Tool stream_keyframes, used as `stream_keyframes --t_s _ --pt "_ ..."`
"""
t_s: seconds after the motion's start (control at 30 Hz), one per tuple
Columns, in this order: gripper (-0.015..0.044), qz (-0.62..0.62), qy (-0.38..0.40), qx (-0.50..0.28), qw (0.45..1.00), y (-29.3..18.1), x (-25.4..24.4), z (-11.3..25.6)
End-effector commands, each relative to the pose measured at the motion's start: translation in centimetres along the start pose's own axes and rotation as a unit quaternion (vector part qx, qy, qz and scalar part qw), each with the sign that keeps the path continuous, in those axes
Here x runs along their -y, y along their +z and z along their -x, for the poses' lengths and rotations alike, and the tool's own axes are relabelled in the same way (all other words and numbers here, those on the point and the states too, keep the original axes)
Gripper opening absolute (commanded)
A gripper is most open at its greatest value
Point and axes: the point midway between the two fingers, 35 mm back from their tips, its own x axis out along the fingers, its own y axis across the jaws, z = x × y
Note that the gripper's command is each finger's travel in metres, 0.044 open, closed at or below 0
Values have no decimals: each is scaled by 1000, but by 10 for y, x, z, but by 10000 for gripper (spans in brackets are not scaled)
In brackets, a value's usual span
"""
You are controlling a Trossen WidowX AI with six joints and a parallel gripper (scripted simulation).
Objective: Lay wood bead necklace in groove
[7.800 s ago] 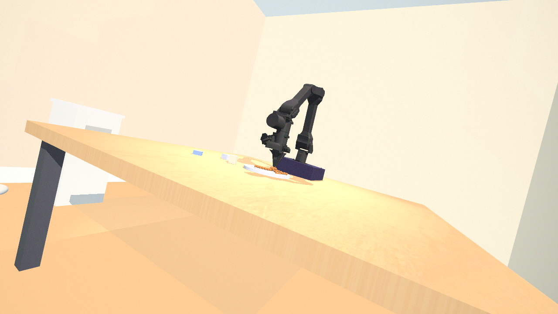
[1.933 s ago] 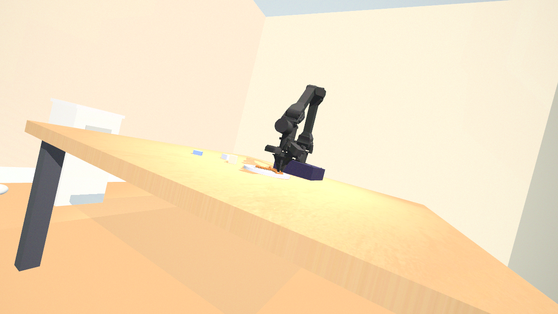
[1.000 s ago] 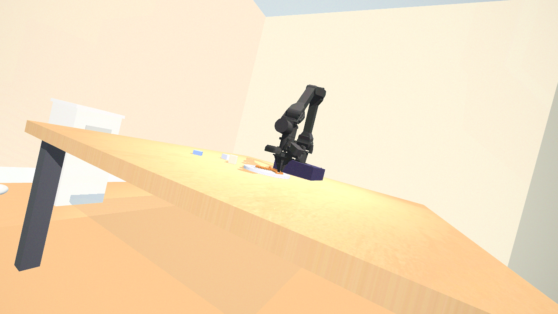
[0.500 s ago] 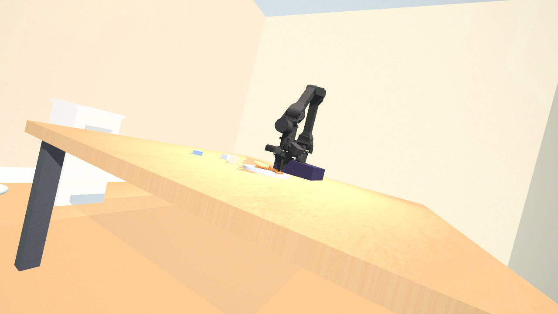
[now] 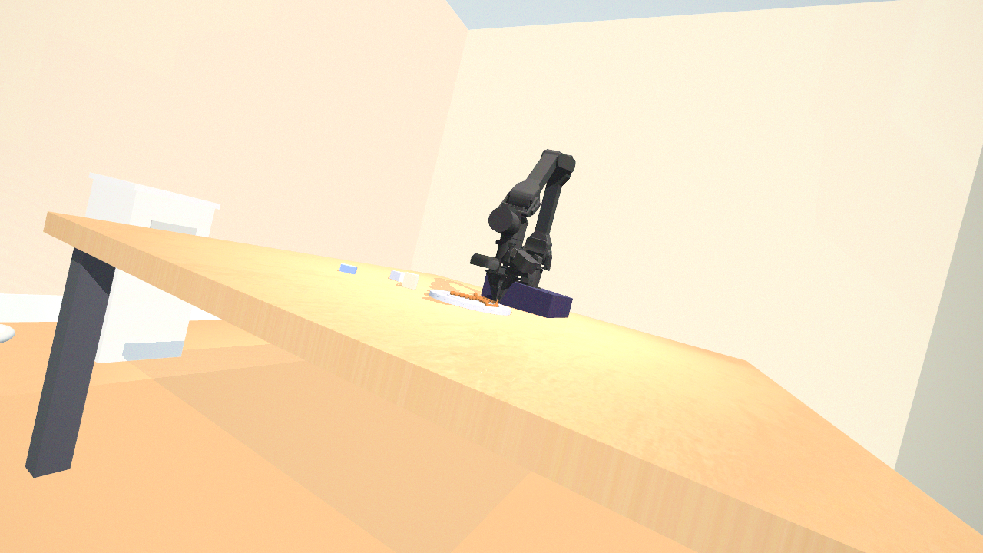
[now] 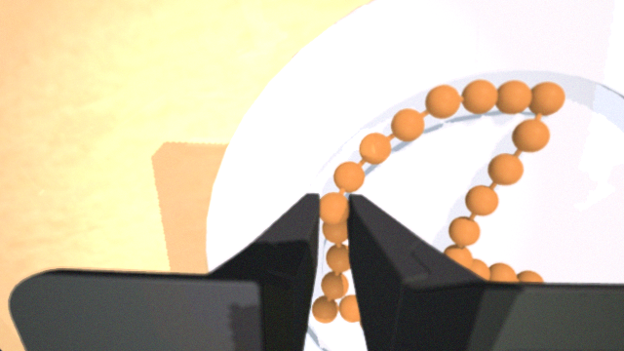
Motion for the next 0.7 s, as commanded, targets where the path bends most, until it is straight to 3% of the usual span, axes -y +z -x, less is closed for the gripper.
stream_keyframes --t_s 0.0,0.13,0.67 --pt "0 -2 1 0 1000 0 -2 -5" --pt "0 -2 1 0 1000 0 -2 -7" --pt "420 -2 1 0 1000 0 -1 0"
